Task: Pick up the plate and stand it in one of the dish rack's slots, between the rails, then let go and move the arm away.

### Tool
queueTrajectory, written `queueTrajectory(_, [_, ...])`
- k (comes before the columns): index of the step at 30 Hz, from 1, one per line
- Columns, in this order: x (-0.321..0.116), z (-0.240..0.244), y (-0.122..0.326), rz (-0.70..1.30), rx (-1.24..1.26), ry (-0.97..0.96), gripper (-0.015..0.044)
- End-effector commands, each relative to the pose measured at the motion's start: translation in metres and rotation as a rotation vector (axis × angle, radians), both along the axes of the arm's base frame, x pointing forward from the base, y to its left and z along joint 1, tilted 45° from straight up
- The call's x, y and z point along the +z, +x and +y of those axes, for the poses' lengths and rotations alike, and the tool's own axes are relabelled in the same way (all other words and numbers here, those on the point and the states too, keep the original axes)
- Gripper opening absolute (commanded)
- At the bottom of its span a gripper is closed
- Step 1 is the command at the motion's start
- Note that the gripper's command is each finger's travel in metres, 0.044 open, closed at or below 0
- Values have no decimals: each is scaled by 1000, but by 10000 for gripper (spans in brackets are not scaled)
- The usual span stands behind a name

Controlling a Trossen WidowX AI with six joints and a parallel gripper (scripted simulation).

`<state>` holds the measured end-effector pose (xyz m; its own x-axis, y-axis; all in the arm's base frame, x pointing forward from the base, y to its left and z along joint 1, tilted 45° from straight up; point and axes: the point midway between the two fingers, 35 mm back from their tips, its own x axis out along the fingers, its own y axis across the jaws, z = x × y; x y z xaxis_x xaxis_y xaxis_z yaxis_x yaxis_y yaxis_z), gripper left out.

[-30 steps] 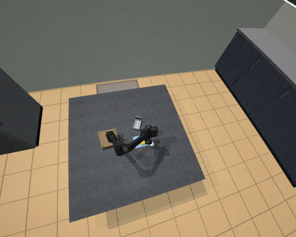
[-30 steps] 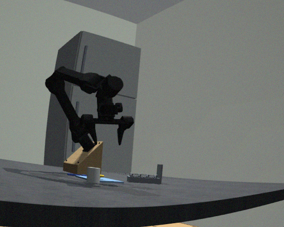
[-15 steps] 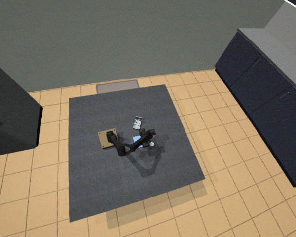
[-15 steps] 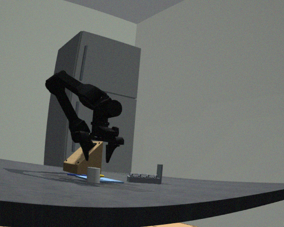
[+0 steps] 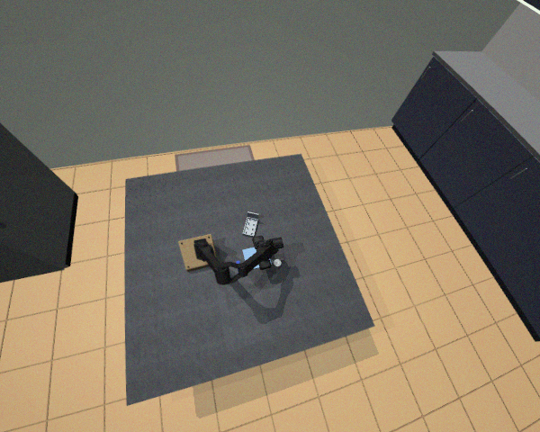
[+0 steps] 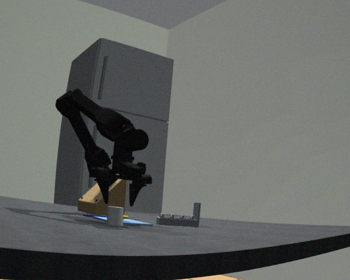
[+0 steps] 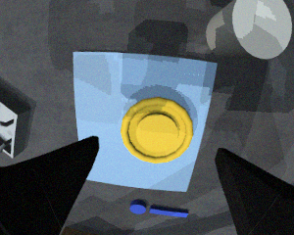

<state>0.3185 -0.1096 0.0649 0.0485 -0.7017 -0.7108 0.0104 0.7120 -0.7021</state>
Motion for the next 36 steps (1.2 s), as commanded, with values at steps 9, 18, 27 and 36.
queueTrajectory(9, [-16,-14,-2,11,1,-1,400])
queueTrajectory(18, [-26,-24,-2,11,2,-2,400])
queueTrajectory(27, [-33,-32,-4,10,1,-5,400])
queueTrajectory(36, [-33,-32,-4,10,1,-5,358])
